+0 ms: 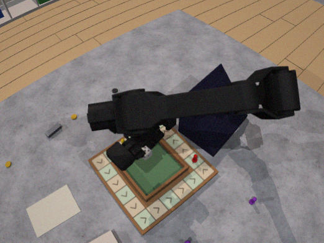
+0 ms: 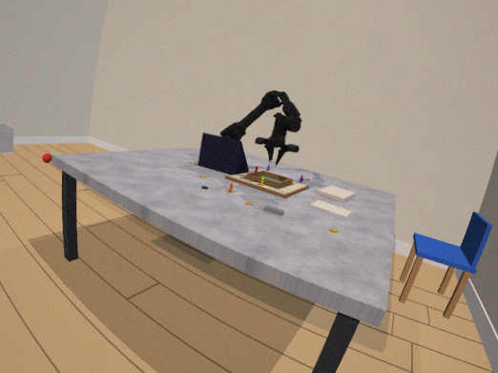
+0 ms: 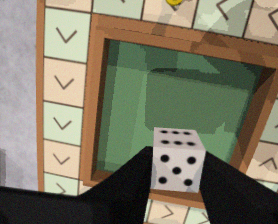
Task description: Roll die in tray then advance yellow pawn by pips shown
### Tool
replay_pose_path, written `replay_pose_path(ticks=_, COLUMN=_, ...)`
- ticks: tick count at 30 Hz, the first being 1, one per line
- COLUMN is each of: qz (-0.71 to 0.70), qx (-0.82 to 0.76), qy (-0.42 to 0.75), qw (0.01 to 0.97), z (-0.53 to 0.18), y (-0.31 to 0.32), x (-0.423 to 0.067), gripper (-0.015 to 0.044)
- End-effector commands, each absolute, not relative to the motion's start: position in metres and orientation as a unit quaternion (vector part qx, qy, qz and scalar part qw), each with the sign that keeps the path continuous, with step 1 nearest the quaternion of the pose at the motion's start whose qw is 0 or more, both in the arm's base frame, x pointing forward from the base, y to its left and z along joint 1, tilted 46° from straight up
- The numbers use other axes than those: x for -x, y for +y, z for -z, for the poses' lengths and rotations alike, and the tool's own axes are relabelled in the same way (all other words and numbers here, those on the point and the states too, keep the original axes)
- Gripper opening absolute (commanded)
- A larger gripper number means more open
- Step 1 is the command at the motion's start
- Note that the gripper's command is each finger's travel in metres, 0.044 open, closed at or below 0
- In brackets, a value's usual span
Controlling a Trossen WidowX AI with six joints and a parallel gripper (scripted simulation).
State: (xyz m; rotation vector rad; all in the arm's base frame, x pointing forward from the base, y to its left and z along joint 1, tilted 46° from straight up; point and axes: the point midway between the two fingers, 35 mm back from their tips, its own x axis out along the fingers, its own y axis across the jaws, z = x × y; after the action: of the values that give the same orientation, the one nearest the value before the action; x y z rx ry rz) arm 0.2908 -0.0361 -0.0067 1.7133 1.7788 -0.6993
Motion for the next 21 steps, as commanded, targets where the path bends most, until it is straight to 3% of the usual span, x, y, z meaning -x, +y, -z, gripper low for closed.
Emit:
replay_pose_path(ticks=1, qz=0.291, qx=-0.654, qy=0.652, qw=0.25, z=0.002, y=-0.026, x=-0.286, gripper=0.0)
replay_pose_path(ticks=7, qz=0.3, qx=-0.648, qy=0.652, qw=0.253, z=0.002, y=-0.024, x=-0.285, gripper=0.0)
replay_pose_path(ticks=21, qz=0.45, qx=-0.535, qy=0.607, qw=0.378, z=0.014, y=-0.02, x=-0.276, gripper=0.0)
